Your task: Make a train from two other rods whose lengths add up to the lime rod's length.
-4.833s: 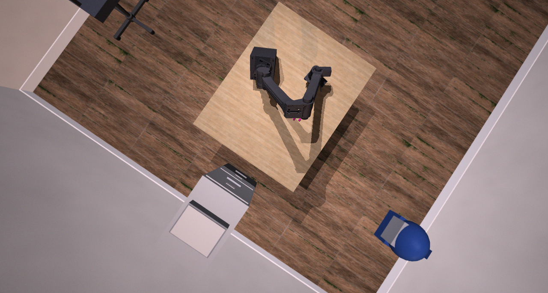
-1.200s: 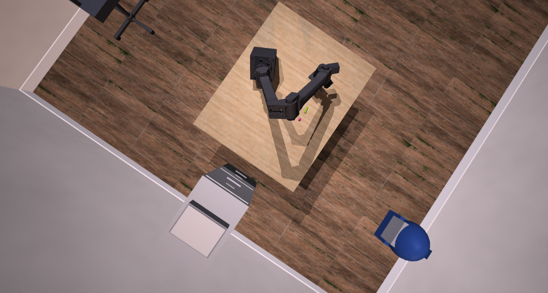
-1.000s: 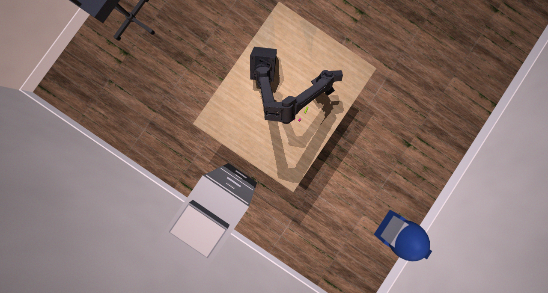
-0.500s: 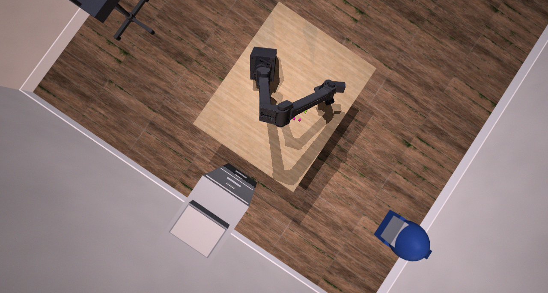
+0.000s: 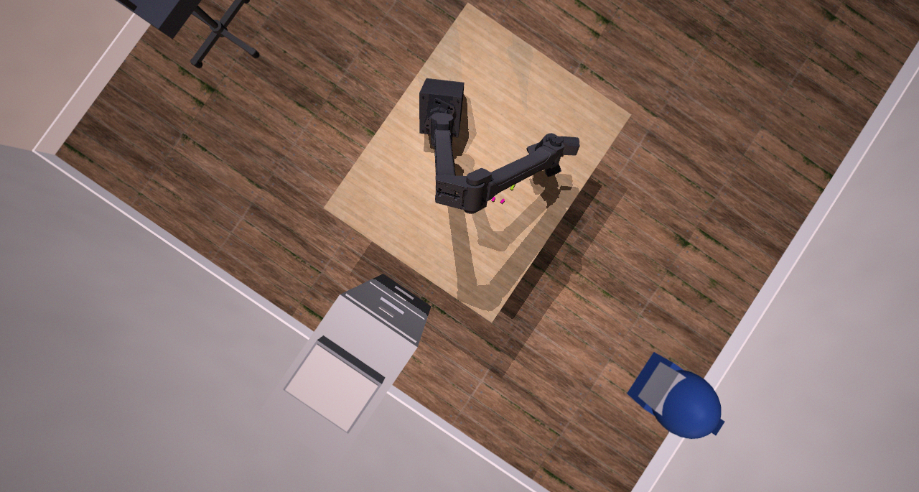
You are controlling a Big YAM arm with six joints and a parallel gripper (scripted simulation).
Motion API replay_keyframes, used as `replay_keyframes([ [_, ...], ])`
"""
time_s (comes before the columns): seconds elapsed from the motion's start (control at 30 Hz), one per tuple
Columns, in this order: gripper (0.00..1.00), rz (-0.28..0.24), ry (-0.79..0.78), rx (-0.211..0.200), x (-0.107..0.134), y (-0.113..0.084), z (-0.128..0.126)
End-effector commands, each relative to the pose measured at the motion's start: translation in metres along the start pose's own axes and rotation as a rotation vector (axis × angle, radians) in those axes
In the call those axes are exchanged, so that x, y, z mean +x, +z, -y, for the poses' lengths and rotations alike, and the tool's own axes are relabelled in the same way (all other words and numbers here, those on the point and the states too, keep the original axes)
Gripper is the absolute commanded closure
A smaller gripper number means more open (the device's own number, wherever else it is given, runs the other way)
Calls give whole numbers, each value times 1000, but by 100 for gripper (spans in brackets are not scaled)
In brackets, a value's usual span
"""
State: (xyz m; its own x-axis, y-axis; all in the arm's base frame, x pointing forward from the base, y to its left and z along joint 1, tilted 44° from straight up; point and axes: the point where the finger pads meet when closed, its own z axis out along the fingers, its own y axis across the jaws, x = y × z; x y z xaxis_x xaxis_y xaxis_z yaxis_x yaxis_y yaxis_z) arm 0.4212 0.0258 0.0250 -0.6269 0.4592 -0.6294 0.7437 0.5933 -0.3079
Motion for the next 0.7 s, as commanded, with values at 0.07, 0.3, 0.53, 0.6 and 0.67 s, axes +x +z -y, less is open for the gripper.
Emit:
replay_keyframes([
  [0.07, 96, -3, -1, 5, 0, 12, 1],
  [0.3, 96, -4, -1, 5, 0, 38, 1],
  [0.53, 96, -4, -1, 6, 1, 60, 1],
  [0.6, 96, -4, -1, 6, 1, 68, 0],
  [0.67, 96, -4, -1, 6, 1, 76, 0],
])
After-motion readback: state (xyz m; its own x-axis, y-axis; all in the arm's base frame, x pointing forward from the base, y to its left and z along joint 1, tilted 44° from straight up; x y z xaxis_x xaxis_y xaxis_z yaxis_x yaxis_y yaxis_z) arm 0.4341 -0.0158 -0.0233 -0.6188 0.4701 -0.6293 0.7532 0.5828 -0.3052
